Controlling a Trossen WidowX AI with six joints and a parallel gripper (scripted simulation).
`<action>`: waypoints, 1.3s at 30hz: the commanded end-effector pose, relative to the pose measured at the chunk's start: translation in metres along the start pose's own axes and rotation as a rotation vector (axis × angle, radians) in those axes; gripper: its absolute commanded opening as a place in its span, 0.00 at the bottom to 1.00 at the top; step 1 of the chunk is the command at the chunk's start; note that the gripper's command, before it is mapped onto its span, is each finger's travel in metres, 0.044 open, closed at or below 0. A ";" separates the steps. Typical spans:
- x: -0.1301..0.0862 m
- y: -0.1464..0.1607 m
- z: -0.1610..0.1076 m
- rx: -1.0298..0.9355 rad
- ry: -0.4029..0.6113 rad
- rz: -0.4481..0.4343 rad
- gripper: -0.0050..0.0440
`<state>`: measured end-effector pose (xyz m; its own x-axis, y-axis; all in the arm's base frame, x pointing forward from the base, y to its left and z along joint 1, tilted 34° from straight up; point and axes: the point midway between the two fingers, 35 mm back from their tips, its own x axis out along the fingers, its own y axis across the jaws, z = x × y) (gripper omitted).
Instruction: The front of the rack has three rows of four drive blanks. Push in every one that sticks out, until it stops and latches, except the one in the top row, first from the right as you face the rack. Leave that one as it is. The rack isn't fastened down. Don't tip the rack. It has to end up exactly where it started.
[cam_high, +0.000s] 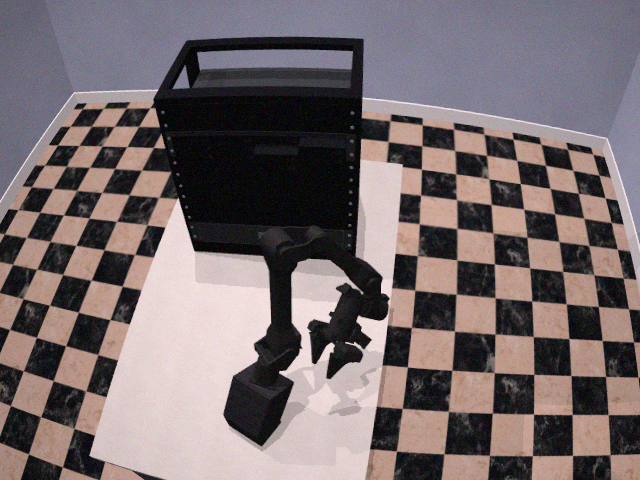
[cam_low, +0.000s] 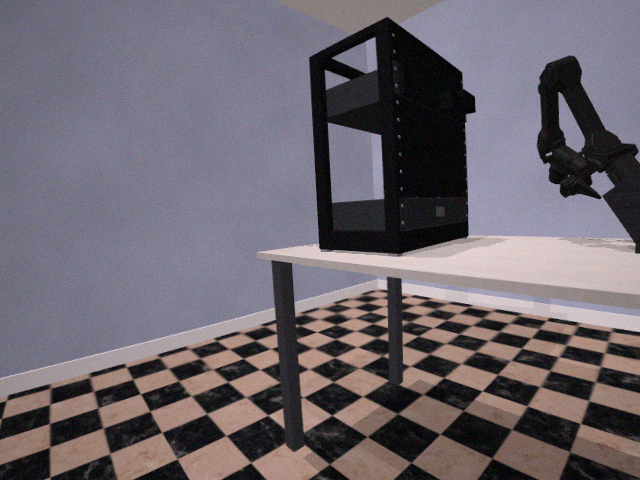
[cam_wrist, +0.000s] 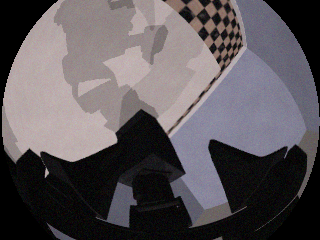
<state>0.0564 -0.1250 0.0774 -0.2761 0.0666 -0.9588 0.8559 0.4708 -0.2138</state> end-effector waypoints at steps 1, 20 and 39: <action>-0.003 0.000 0.001 0.003 -0.015 0.003 0.92; -0.003 0.000 0.001 0.003 -0.015 0.003 1.00; -0.003 0.000 0.001 0.002 -0.016 0.002 1.00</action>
<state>0.0564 -0.1250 0.0774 -0.2761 0.0666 -0.9588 0.8559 0.4708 -0.2138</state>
